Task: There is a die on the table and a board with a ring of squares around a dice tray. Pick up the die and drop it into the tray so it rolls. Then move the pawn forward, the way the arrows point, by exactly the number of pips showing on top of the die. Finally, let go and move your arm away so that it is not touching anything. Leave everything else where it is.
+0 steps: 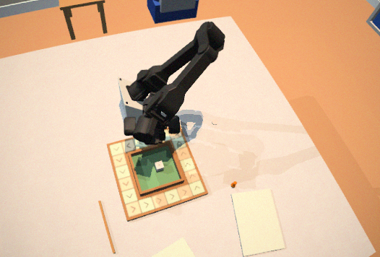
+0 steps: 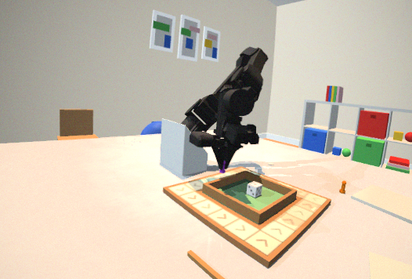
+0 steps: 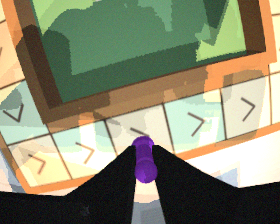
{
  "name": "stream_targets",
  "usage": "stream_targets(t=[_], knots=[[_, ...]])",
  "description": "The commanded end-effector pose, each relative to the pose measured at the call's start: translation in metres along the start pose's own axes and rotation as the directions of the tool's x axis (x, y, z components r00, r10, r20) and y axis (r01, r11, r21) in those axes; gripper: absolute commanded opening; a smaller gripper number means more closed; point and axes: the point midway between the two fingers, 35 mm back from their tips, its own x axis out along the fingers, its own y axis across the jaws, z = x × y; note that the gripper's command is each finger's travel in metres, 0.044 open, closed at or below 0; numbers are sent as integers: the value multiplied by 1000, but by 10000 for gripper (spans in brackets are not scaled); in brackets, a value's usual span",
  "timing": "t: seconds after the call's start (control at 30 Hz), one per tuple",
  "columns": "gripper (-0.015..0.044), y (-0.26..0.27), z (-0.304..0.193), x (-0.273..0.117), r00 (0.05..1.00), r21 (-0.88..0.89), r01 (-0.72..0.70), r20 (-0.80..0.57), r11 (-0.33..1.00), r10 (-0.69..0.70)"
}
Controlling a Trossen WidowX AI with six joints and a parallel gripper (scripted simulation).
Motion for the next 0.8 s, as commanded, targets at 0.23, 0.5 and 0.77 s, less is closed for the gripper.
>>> stream_targets(t=[0.23,0.5,0.77], knots=[[0,1,-2,15,1000,4,-6,-3,1000,6],[131,0,1,14,1000,-1,0,3,1000,0],[341,-1,3,-17,1000,3,1,0,1000,-1]])
